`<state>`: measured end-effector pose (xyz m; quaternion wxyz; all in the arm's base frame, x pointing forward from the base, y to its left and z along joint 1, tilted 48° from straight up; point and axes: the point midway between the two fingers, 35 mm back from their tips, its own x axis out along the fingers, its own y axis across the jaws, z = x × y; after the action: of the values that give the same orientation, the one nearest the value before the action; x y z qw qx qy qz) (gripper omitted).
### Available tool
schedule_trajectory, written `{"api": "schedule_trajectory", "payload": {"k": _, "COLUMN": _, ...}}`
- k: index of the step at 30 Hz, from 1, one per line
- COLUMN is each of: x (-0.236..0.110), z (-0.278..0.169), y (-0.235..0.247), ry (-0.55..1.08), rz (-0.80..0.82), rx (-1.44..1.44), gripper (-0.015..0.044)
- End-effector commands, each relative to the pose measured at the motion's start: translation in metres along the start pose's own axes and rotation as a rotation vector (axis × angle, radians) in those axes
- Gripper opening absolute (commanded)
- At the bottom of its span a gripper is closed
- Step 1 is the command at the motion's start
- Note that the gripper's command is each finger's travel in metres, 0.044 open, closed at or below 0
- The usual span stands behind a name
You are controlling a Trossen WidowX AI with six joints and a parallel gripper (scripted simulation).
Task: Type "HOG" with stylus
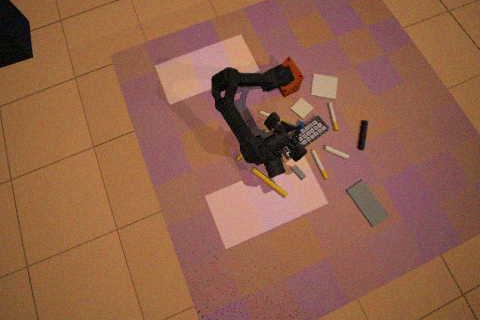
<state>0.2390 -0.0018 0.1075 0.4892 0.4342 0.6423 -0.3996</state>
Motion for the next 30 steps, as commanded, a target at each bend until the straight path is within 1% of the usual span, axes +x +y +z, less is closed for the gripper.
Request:
{"api": "schedule_trajectory", "payload": {"k": 1, "x": -0.011, "z": -0.016, "y": 0.001, "ry": 0.000, "rz": 0.007, "rx": -0.001, "gripper": 0.0081}}
{"api": "schedule_trajectory", "payload": {"k": 10, "x": -0.011, "z": -0.017, "y": 0.000, "ry": -0.003, "rz": 0.004, "rx": -0.004, "gripper": 0.0085}}
{"api": "schedule_trajectory", "payload": {"k": 13, "x": -0.011, "z": -0.017, "y": 0.000, "ry": -0.003, "rz": 0.004, "rx": -0.004, "gripper": 0.0065}}
{"api": "schedule_trajectory", "payload": {"k": 15, "x": -0.009, "z": -0.019, "y": 0.002, "ry": -0.003, "rz": 0.005, "rx": -0.004, "gripper": 0.0012}}
{"api": "schedule_trajectory", "payload": {"k": 16, "x": -0.007, "z": -0.020, "y": 0.004, "ry": -0.003, "rz": 0.005, "rx": -0.004, "gripper": 0.0000}}
{"api": "schedule_trajectory", "payload": {"k": 30, "x": 0.060, "z": -0.065, "y": 0.039, "ry": 0.005, "rz": 0.009, "rx": -0.002, "gripper": 0.0000}}
